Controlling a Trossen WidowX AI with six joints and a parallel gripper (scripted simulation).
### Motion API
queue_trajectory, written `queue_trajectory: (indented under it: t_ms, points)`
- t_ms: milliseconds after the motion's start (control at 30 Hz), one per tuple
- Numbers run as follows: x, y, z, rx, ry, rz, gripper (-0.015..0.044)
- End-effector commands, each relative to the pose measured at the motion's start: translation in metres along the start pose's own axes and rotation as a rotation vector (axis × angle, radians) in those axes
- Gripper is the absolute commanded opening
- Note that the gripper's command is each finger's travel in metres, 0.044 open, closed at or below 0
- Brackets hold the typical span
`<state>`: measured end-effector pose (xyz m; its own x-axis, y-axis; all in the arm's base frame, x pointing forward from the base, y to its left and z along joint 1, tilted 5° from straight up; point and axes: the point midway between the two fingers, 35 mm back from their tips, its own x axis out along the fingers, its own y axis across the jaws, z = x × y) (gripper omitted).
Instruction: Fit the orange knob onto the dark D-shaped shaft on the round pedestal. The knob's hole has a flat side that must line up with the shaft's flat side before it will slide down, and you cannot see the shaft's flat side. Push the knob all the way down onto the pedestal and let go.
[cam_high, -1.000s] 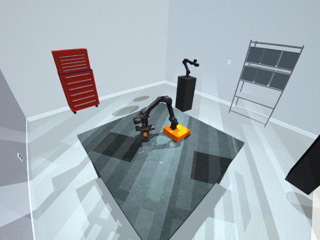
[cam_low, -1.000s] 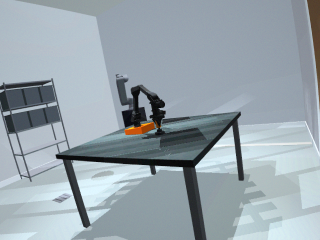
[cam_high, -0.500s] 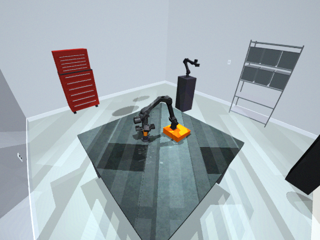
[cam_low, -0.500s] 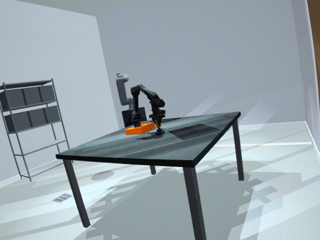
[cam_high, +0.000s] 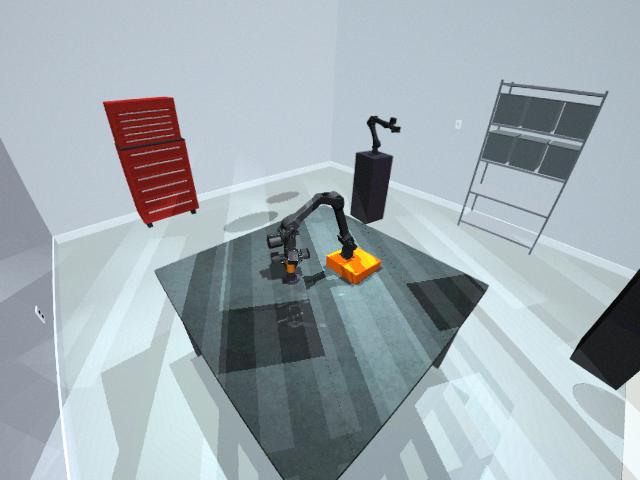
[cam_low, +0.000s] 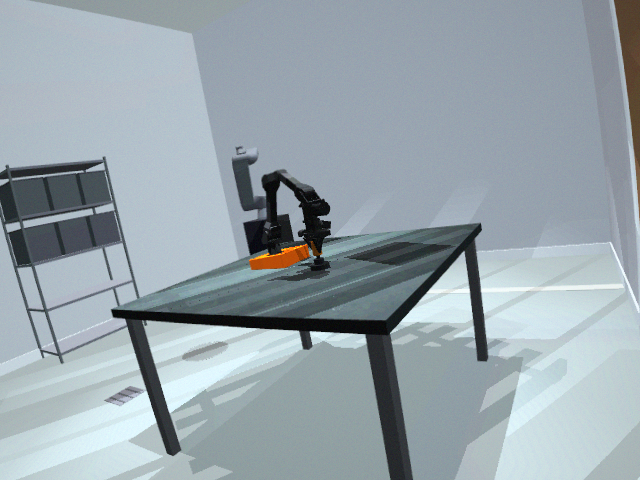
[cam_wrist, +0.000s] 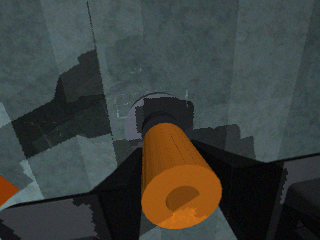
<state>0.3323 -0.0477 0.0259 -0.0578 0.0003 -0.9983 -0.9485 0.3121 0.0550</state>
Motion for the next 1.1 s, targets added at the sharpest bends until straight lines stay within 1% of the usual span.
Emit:
queue_trajectory:
  t_ms: [0, 733, 867, 1067]
  points:
    - [0.0012, 0.0005, -0.0001, -0.005, 0.000, -0.001, 0.0000]
    - [0.0016, 0.0005, -0.0001, -0.017, 0.000, -0.001, 0.0000]
    - [0.0020, 0.0005, -0.0001, 0.035, 0.000, -0.001, 0.0000]
    - [0.0022, 0.0005, -0.0001, 0.007, 0.000, -0.001, 0.0000]
